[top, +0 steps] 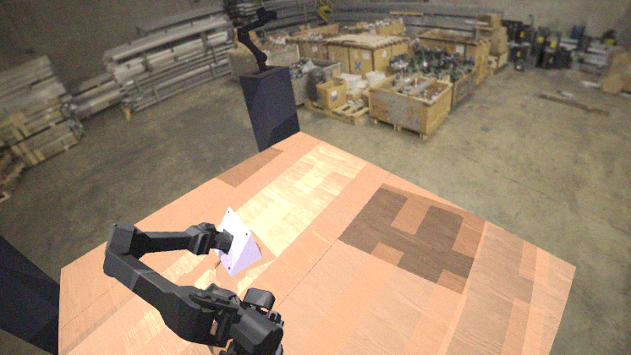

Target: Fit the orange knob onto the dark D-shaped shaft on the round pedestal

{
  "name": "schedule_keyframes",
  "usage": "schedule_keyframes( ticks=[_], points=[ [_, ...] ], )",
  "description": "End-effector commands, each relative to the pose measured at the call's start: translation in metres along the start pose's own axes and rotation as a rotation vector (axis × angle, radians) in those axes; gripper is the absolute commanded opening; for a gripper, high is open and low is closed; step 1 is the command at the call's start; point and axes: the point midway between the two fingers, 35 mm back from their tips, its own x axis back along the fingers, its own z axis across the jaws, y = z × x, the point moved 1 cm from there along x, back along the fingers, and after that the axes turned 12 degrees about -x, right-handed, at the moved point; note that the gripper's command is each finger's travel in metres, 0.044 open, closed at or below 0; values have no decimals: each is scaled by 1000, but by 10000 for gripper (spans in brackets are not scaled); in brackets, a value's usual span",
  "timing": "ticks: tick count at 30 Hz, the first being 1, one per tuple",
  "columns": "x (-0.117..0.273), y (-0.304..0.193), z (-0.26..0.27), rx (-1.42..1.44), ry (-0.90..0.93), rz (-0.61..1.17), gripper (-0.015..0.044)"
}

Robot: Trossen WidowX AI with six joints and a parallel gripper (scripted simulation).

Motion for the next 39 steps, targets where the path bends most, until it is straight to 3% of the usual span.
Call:
schedule_keyframes(
  ticks=[1,39],
  points=[
    [-1,2,-2,6,-2,-9,0],
    [-2,-3,2,216,-2,-8,0]
  ],
)
